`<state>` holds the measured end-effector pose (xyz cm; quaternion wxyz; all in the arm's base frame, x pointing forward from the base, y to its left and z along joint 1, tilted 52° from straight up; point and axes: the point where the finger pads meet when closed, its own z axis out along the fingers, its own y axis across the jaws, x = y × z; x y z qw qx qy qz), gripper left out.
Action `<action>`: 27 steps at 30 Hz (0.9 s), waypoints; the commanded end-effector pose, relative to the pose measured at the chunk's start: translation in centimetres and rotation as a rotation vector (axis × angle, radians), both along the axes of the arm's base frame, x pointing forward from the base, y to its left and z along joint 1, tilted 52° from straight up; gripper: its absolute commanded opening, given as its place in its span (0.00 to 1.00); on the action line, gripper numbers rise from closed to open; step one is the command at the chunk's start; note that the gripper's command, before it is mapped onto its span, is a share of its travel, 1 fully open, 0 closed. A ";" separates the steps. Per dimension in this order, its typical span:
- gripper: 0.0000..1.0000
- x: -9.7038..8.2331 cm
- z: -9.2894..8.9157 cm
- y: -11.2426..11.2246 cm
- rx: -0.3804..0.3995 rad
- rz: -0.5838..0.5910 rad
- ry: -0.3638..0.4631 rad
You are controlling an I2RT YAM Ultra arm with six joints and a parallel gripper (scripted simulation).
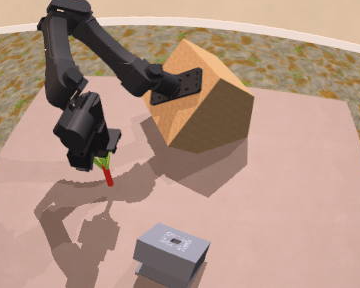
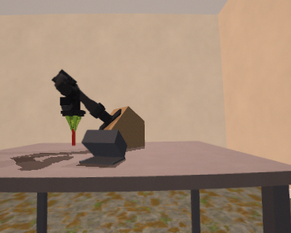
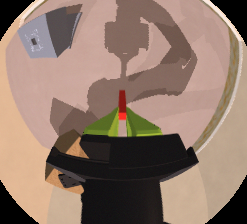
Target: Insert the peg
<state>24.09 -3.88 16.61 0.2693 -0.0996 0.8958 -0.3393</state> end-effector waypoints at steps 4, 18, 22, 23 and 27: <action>0.00 -2.7 3.1 1.7 -0.001 -0.054 -0.012; 0.00 -0.8 1.7 3.9 -0.009 0.091 0.026; 0.00 -0.5 2.0 4.2 -0.012 0.101 0.023; 0.00 -0.4 2.0 4.4 -0.016 0.106 0.025; 0.00 -0.2 1.8 4.8 -0.044 0.124 0.041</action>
